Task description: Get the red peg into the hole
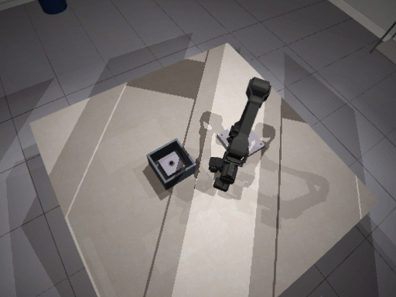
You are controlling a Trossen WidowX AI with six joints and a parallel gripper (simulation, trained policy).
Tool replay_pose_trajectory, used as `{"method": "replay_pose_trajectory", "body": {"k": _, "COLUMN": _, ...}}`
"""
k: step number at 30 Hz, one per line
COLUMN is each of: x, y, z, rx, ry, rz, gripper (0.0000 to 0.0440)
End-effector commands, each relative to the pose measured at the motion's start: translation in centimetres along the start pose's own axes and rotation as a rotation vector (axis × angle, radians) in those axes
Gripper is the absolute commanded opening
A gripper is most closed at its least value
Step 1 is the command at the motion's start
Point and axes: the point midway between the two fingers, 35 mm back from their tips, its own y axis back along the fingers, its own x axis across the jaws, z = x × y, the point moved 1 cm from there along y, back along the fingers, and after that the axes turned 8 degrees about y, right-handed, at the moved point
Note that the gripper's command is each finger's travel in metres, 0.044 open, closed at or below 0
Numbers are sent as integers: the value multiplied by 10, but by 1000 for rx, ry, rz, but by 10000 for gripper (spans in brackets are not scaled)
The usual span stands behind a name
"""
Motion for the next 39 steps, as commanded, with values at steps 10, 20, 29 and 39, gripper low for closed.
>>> {"method": "replay_pose_trajectory", "body": {"k": 10, "x": -7, "y": -6, "z": -3, "rx": 82, "ry": -49, "rz": -19, "gripper": 80}}
{"method": "replay_pose_trajectory", "body": {"k": 20, "x": 4, "y": 18, "z": 15, "rx": 24, "ry": 2, "rz": 23, "gripper": 1}}
{"method": "replay_pose_trajectory", "body": {"k": 29, "x": 16, "y": 55, "z": 44, "rx": -70, "ry": 46, "rz": 62, "gripper": 0}}
{"method": "replay_pose_trajectory", "body": {"k": 39, "x": 24, "y": 86, "z": 87, "rx": -158, "ry": 26, "rz": 81, "gripper": 0}}
